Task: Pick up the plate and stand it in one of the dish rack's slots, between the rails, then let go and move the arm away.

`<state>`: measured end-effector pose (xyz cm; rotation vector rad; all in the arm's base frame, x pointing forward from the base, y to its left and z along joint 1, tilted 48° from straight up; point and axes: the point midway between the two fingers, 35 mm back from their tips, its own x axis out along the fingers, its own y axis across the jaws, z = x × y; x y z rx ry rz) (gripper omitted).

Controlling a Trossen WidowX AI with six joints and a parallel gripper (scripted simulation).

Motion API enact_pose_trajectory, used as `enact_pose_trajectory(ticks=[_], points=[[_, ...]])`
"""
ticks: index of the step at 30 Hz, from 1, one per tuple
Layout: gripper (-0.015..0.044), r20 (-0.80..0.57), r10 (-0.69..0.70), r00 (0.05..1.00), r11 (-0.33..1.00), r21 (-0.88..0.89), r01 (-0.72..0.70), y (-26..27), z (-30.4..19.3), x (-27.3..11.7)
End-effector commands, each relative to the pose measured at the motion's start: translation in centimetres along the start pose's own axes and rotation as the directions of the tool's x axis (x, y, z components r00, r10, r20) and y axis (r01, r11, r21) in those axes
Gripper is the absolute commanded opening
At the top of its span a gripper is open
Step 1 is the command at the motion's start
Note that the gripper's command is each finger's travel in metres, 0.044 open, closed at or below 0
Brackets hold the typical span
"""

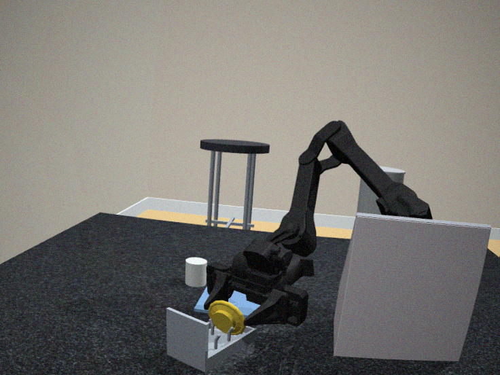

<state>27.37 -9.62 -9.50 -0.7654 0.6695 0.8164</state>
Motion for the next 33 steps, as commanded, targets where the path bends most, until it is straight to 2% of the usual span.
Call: enact_pose_trajectory(ticks=[1, 7, 16, 22, 33], points=[[0.04, 0.0, 0.0, 1.0, 1.0, 0.0, 0.0, 0.0, 0.0, 0.0], [0.04, -0.001, 0.003, 1.0, 1.0, 0.001, -0.003, -0.2, 0.8, -0.1], [0.04, 0.009, 0.012, 1.0, 1.0, 0.018, -0.012, -1.1, 11.1, -1.5], [0.04, 0.001, 0.021, 1.0, 0.999, 0.038, -0.021, -1.5, 11.5, -1.5], [0.04, -0.169, 0.164, 0.972, 0.938, 0.333, -0.1, 0.1, 11.7, -0.8]])
